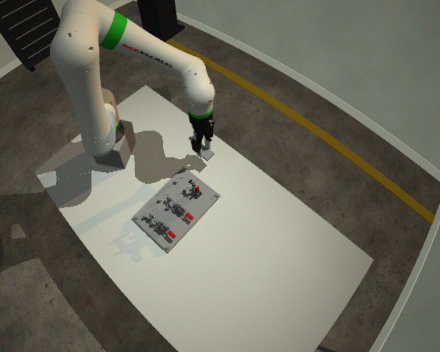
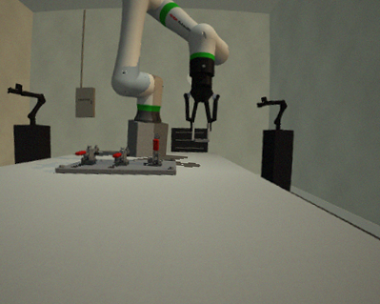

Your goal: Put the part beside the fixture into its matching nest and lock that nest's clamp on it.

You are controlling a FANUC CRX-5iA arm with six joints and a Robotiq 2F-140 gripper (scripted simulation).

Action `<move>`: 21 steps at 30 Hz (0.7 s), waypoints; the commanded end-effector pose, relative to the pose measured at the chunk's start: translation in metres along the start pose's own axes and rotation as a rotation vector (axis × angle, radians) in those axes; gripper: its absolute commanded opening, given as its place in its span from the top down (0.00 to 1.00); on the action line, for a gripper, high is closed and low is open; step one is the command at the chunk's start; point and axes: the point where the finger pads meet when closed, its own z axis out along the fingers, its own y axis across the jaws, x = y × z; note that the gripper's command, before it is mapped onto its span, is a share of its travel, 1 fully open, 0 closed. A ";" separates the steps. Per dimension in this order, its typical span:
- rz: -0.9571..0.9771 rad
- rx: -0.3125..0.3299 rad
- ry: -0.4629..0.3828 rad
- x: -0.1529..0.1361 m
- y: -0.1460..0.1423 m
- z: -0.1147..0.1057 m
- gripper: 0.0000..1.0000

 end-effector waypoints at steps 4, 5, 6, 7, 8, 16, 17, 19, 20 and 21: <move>0.000 0.000 0.000 0.000 0.007 0.000 1.00; 0.000 0.000 0.000 0.000 0.009 0.000 1.00; 0.000 0.000 0.000 0.000 0.012 0.001 1.00; 0.000 0.000 0.000 0.000 0.014 0.001 1.00; 0.000 0.000 0.000 0.000 0.018 0.001 1.00; 0.000 0.000 0.000 0.001 0.050 0.003 1.00; 0.000 0.000 0.000 0.001 0.055 0.003 1.00; 0.000 0.000 0.000 0.001 0.059 0.004 1.00; 0.000 0.000 0.000 0.001 0.059 0.004 1.00; 0.000 0.000 0.000 0.001 0.064 0.004 1.00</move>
